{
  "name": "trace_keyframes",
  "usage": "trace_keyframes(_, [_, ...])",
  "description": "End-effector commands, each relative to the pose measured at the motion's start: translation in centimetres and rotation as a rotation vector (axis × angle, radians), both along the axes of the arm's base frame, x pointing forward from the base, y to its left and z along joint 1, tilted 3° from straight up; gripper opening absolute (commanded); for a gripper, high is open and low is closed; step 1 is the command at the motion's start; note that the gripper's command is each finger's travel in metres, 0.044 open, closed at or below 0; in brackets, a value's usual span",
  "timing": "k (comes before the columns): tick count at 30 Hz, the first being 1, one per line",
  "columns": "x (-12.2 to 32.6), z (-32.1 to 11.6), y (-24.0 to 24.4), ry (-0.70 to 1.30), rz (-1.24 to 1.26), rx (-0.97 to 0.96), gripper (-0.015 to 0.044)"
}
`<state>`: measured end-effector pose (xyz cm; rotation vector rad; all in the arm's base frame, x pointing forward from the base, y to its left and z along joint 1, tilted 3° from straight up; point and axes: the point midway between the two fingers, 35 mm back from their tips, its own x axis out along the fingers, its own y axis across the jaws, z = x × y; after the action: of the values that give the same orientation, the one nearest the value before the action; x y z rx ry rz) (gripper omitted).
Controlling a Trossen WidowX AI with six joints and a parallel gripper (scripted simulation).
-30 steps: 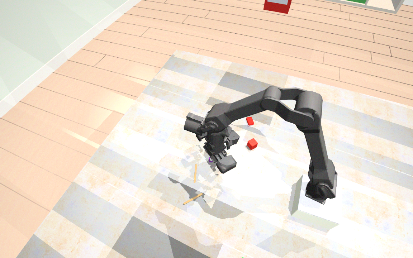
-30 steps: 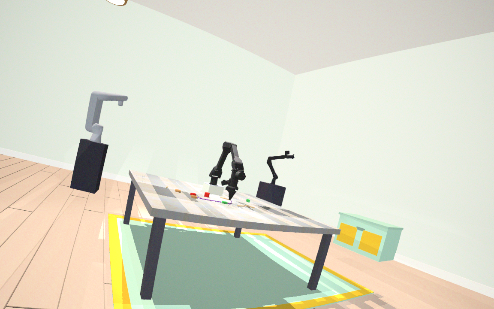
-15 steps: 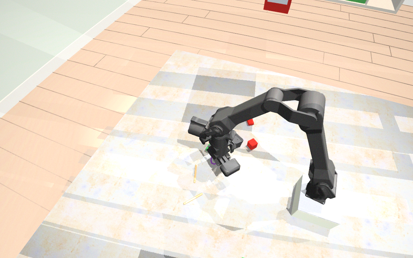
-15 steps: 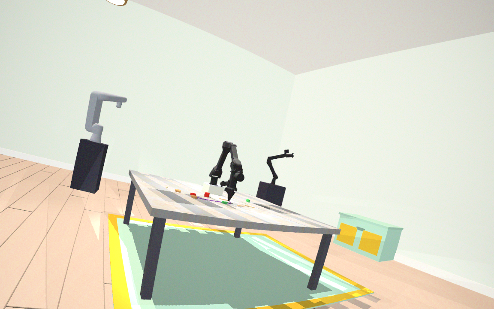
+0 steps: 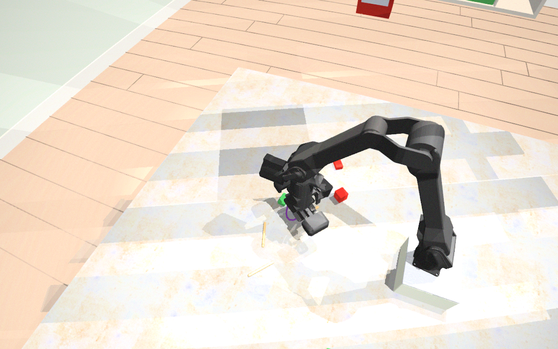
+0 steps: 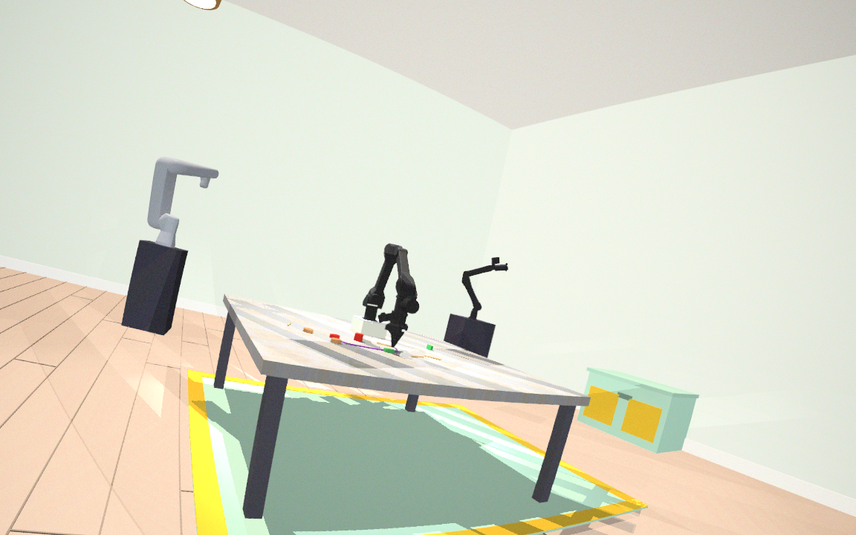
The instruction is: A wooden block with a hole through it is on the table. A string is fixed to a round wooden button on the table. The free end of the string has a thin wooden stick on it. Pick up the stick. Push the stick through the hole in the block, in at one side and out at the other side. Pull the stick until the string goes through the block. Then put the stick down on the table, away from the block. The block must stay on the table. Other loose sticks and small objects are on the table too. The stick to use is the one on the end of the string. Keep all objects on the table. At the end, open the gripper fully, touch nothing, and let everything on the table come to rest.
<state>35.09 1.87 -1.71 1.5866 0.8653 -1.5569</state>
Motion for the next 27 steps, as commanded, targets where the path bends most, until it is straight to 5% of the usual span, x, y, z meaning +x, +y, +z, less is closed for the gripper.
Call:
trace_keyframes(1, [-0.4, 0.1, -0.5, -0.002, 0.002, 0.003, 0.0000])
trace_keyframes(27, [-2.1, 0.2, -3.5, -0.001, 0.002, 0.001, 0.0000])
